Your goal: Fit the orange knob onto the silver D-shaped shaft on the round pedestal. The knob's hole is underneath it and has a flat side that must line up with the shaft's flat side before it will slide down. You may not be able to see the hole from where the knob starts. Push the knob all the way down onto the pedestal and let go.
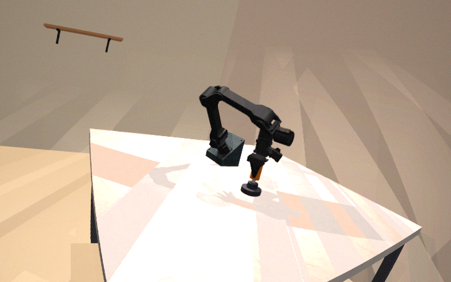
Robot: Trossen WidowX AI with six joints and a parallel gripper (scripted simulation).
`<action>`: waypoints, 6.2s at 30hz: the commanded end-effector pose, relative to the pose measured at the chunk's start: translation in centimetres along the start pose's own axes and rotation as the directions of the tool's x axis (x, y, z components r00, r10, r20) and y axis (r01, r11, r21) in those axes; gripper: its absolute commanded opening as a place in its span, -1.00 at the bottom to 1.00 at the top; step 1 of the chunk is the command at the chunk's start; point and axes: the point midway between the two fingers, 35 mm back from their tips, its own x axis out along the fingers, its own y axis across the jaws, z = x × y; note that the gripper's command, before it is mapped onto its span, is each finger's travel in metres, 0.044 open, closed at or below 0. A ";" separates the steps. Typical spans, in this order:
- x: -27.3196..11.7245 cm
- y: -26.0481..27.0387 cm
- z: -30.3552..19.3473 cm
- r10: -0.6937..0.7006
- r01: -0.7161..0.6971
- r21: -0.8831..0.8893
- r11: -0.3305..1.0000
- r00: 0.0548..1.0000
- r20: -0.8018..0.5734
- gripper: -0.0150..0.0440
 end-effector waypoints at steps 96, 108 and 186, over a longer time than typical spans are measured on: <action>-0.2 0.1 0.1 -0.001 -0.001 0.590 0.808 1.000 0.002 -0.49; -0.1 0.1 0.0 -0.001 0.000 0.590 0.808 1.000 0.002 -0.49; -0.4 -0.1 -0.1 -0.001 -0.001 0.867 0.498 1.000 0.002 -0.49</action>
